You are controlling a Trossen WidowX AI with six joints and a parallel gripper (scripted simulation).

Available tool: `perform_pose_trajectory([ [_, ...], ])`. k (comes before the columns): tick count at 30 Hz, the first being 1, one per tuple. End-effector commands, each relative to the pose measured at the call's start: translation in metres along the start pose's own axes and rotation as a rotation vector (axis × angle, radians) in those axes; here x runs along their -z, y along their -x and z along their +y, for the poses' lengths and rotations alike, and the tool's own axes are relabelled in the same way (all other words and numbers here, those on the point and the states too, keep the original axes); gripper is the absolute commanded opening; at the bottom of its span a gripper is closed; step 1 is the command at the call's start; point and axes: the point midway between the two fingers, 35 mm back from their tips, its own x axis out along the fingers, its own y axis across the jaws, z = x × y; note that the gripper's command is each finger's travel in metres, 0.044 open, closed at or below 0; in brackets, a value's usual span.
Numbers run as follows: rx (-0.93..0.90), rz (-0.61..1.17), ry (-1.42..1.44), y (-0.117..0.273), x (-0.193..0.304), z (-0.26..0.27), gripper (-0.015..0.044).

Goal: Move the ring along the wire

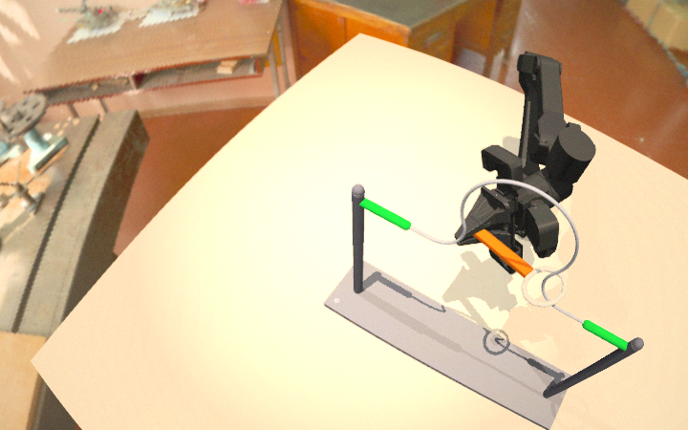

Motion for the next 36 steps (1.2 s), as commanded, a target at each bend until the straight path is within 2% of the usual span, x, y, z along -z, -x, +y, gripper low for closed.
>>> perform_pose_trajectory([
  [1,-0.043,-0.013,-0.065,-0.002,0.001,0.015,-0.0150],
  [17,-0.212,0.025,-0.377,0.012,-0.011,0.069,-0.0150],
  [36,-0.415,0.076,-0.759,0.040,-0.048,0.122,-0.0150],
])
